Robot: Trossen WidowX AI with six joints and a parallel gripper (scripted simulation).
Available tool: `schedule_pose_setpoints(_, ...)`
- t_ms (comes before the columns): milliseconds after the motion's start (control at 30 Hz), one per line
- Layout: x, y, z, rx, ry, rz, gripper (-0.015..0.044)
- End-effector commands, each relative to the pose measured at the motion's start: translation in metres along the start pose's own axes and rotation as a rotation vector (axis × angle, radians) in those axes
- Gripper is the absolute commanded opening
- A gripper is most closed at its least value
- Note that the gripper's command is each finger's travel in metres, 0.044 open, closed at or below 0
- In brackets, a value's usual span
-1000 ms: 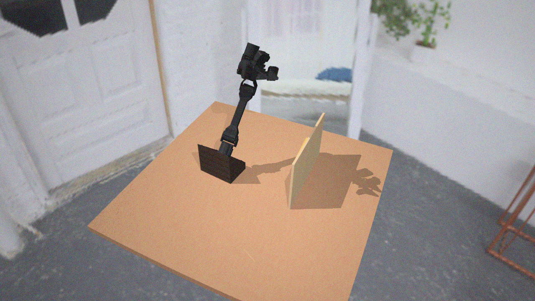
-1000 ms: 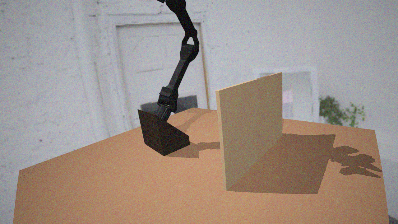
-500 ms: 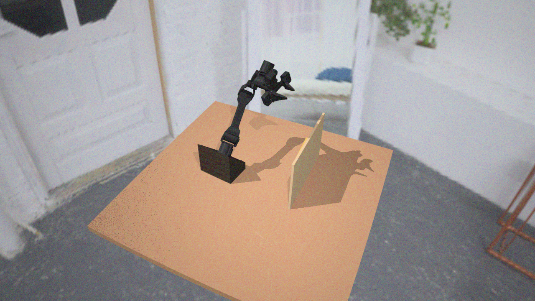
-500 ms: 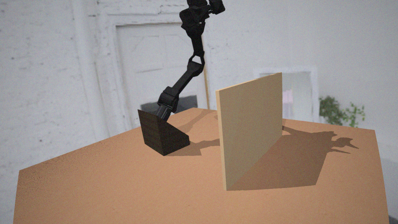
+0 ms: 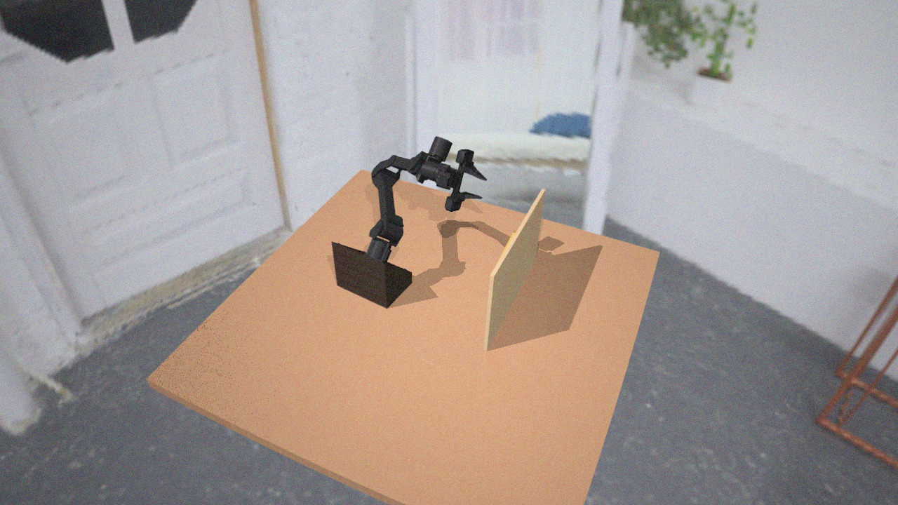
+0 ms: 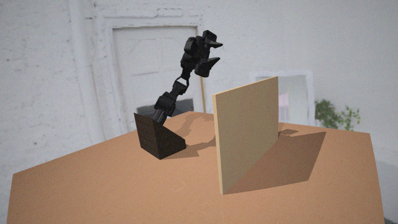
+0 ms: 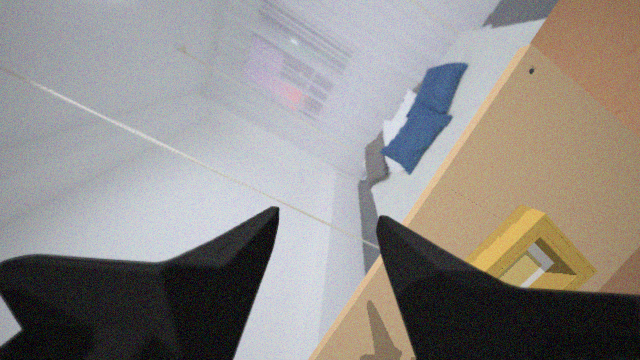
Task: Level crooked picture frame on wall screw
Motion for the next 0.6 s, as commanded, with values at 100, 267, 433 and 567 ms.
schedule_pose_setpoints(100,-0.090,0.030,-0.014,0.134,-0.558,0.003,0.0260)
schedule_pose_setpoints(267,-0.094,0.031,-0.014,0.140,-0.582,0.001,0.0260)
schedule_pose_setpoints(433,-0.094,0.031,-0.014,0.140,-0.582,0.001,0.0260)
schedule_pose_setpoints(567,-0.094,0.031,-0.014,0.140,-0.582,0.001,0.0260)
Point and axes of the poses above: the point midway between the two fingers, 35 mm back from their tips, its own y axis back along the fingers, its own x axis across the jaws, z = x × y, the point moved 5 cm from there along y, back along the fingers, and after that the axes turned 5 degrees about -y, right-handed, at the moved point
